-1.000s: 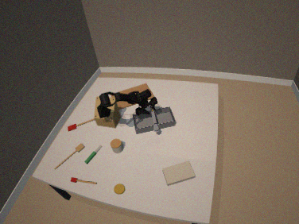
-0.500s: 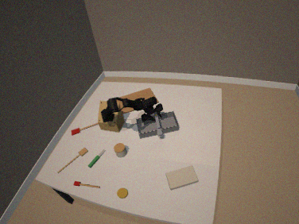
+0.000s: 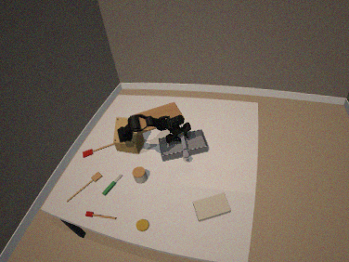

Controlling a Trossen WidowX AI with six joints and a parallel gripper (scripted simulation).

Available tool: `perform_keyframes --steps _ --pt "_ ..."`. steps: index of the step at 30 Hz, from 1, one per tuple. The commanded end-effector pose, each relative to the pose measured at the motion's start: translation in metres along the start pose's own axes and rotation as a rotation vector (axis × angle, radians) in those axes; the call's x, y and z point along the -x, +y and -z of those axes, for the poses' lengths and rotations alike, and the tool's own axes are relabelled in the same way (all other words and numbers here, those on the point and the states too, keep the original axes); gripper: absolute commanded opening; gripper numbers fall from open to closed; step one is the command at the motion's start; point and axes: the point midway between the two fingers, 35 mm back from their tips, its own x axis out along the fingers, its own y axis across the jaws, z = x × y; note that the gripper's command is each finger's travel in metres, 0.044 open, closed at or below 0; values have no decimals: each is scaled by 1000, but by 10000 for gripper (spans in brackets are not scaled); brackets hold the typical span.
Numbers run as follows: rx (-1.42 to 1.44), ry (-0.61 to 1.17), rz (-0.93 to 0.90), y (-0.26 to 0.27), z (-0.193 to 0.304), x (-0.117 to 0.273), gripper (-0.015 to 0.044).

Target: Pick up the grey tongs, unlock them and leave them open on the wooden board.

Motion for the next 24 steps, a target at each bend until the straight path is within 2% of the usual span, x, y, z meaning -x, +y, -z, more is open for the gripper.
perform_keyframes --steps 1,3,12,19,24 --pt "-1 0 0 0 0 1 155" --pt "-1 0 0 0 0 1 103" --pt "-1 0 0 0 0 1 43" --pt "-1 -2 1 -5 0 6 -141" --pt "1 -7 2 -31 -1 49 -150"
